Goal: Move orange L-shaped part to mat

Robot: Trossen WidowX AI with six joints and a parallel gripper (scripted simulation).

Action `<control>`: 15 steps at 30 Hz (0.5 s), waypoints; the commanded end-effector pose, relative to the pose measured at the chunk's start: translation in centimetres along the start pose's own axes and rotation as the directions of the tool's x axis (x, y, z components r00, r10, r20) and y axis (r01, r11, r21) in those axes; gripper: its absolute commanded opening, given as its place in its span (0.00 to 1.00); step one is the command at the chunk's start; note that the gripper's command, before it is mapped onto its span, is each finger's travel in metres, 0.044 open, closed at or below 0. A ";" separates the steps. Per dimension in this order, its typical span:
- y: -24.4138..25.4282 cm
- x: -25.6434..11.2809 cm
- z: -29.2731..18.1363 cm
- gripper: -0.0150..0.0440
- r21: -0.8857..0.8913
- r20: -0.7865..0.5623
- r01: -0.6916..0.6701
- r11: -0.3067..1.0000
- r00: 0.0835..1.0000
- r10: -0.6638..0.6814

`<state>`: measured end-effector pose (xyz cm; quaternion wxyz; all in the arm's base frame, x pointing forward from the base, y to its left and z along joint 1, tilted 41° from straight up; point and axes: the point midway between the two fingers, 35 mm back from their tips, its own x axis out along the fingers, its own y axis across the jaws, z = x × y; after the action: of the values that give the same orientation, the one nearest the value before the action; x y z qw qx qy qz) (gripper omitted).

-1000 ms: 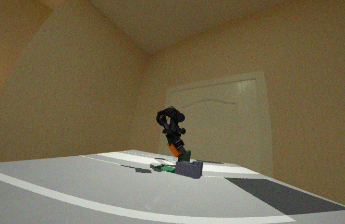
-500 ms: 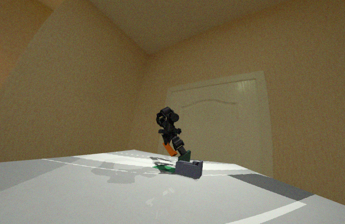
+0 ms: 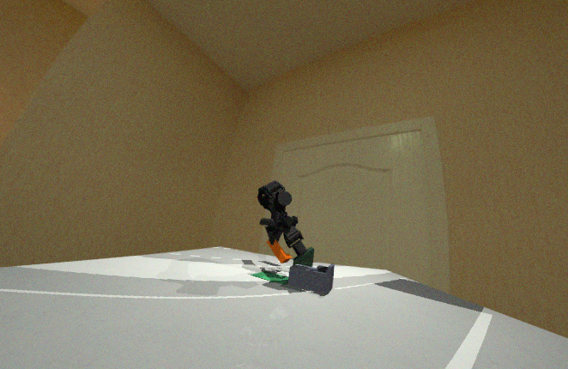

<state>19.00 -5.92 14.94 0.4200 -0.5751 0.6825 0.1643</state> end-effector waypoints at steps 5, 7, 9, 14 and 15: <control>0.1 1.4 -0.1 0.25 -0.007 -0.005 -0.001 1.000 1.000 0.001; 0.1 1.8 -0.1 0.25 -0.007 -0.005 -0.001 1.000 1.000 0.001; 0.1 2.1 -0.1 0.25 -0.007 -0.005 -0.001 1.000 1.000 0.000; 0.1 2.9 -0.1 0.25 -0.007 -0.005 0.000 1.000 1.000 0.000; 0.1 3.0 -0.1 0.25 -0.007 -0.005 0.000 1.000 1.000 0.000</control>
<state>19.04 -7.51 13.15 0.4206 -0.5755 0.6820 0.1633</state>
